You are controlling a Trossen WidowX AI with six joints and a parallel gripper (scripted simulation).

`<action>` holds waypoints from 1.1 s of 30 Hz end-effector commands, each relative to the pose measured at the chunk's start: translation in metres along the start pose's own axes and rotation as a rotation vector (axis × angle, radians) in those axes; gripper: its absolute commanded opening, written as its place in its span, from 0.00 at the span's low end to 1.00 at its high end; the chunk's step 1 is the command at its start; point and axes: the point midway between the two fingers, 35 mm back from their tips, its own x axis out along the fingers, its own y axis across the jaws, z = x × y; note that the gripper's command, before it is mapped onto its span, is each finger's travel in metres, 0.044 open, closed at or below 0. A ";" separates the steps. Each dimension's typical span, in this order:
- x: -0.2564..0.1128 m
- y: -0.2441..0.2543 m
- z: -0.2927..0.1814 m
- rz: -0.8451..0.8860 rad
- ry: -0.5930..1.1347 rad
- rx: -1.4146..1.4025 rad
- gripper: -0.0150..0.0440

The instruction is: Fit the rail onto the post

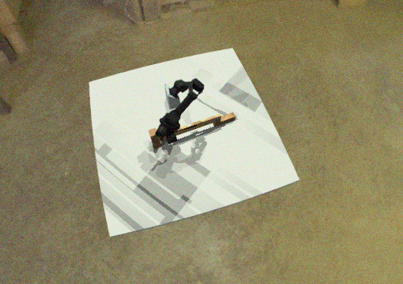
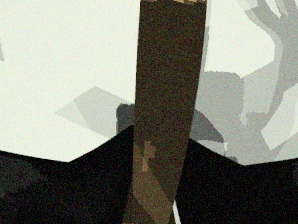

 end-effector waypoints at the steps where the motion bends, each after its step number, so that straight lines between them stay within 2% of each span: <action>1: -0.002 -0.001 -0.004 -0.006 0.007 -0.001 0.25; 18: -0.002 -0.001 -0.009 -0.006 0.008 -0.001 0.25; 33: 0.001 0.000 -0.006 -0.001 0.001 0.000 0.92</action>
